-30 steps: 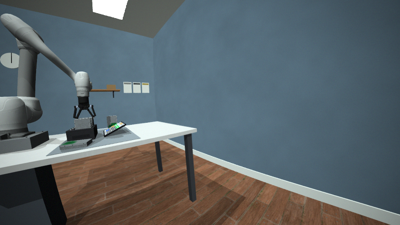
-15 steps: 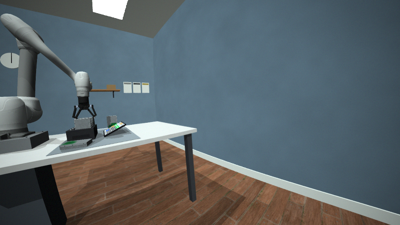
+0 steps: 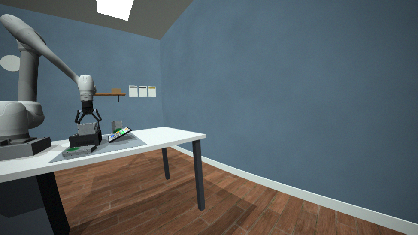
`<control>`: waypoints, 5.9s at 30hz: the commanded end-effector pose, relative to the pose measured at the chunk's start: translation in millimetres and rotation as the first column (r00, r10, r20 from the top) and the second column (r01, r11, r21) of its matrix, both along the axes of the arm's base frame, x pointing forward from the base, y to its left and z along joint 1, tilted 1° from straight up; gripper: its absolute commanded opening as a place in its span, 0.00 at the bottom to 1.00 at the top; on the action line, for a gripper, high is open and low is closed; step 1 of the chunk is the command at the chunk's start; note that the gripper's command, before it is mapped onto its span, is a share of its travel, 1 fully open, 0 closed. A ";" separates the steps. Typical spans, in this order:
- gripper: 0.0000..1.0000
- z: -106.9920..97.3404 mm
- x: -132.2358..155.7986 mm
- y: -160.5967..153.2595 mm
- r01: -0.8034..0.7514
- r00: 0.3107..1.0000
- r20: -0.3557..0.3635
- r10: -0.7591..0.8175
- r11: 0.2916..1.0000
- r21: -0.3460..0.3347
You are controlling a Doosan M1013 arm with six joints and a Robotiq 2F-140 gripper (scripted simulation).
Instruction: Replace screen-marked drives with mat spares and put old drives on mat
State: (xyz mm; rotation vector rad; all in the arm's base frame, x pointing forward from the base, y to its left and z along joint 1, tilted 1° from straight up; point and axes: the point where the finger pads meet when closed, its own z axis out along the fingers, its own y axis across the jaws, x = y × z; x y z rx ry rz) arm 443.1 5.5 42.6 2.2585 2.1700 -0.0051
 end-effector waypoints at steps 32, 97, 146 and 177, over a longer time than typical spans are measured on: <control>0.89 1.6 0.4 0.1 0.000 1.000 0.001 0.000 1.000 0.000; 0.10 114.9 -0.2 1.1 0.000 1.000 0.001 0.000 1.000 0.000; 0.89 117.2 -4.8 -305.4 0.981 -0.193 0.003 -0.981 -0.193 0.016; 0.89 115.5 -4.8 -305.4 0.981 -0.194 0.003 -0.981 -0.193 0.016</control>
